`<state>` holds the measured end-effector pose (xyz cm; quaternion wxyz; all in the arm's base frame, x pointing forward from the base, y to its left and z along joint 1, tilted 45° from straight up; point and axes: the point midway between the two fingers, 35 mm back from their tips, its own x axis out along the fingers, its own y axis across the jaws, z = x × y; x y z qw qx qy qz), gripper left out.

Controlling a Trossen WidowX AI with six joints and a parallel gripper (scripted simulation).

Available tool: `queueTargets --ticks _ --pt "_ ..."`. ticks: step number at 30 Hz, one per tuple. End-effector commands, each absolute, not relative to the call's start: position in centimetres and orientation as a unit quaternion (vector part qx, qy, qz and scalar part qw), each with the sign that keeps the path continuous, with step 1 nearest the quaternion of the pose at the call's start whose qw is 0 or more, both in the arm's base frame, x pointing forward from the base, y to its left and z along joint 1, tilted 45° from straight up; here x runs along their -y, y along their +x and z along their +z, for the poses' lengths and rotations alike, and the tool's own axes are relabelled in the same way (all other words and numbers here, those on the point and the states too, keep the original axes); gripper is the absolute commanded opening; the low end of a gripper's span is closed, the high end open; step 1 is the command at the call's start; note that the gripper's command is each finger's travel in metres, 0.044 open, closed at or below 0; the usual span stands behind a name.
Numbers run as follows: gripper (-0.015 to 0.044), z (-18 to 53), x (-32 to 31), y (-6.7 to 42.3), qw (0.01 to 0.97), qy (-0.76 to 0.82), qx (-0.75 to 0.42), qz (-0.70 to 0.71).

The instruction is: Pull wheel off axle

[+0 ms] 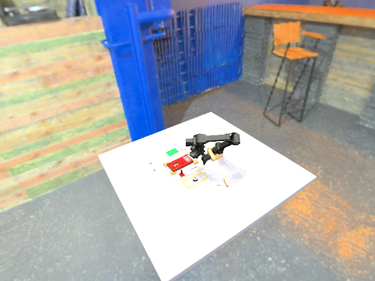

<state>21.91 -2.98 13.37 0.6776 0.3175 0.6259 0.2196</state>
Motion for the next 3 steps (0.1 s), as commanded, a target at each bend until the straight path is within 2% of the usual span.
queueTargets --ticks 1,3 --pt "0.0440 13.32 2.98 21.80 0.677 0.316 -0.628 0.220" --pt "0.0440 13.32 2.98 21.80 0.677 0.316 -0.628 0.220"
